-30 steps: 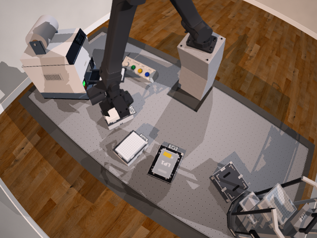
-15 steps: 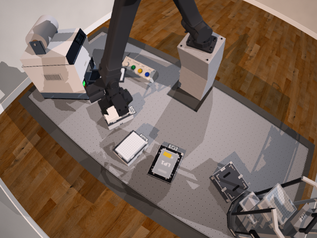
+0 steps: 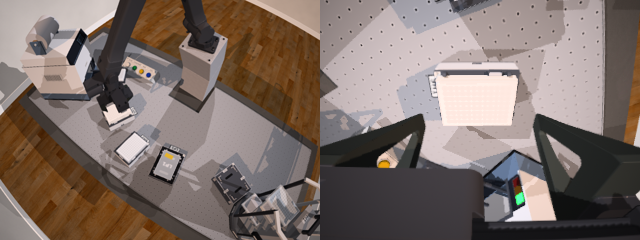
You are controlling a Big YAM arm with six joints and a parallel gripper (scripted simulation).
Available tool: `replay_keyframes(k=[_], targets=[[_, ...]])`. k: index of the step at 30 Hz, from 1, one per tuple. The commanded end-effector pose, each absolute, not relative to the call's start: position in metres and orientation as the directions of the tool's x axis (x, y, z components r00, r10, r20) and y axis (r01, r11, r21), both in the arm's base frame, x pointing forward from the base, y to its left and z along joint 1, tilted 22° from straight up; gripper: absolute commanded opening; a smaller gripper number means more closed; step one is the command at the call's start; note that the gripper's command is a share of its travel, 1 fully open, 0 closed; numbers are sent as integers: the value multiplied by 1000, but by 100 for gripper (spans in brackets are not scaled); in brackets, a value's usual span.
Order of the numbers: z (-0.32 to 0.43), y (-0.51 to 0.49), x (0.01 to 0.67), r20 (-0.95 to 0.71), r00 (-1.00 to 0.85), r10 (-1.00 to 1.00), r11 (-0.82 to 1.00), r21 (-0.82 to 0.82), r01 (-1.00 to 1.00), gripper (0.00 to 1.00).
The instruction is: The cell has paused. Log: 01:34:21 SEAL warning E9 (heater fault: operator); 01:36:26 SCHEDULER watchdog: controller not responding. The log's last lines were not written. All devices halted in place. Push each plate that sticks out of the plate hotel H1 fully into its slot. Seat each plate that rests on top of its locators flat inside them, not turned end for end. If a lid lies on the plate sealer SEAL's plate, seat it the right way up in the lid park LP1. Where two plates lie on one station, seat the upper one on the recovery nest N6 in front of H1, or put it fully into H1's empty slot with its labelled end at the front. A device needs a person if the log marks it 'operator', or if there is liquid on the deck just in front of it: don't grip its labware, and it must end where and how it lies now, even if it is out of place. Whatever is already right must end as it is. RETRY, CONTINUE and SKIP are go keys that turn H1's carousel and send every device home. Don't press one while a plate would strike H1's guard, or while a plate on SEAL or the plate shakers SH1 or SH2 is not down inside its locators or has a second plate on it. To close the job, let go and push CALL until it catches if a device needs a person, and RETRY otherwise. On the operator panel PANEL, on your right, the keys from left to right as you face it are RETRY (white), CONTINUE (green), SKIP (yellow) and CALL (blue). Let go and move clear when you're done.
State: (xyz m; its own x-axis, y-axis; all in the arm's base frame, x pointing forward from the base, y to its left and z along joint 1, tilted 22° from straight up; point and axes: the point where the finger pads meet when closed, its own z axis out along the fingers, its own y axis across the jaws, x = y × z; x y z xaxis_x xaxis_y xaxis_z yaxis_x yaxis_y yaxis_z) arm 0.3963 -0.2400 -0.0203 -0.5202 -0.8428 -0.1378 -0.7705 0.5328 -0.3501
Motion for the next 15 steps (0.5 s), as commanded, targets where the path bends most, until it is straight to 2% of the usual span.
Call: replay_keyframes(k=[1, 15], targets=[[-13, -243, 390, -135, -520, -843, 532, -352, -770, 100], [23, -241, 378, -135, -520, -844, 531, -355, -769, 100]])
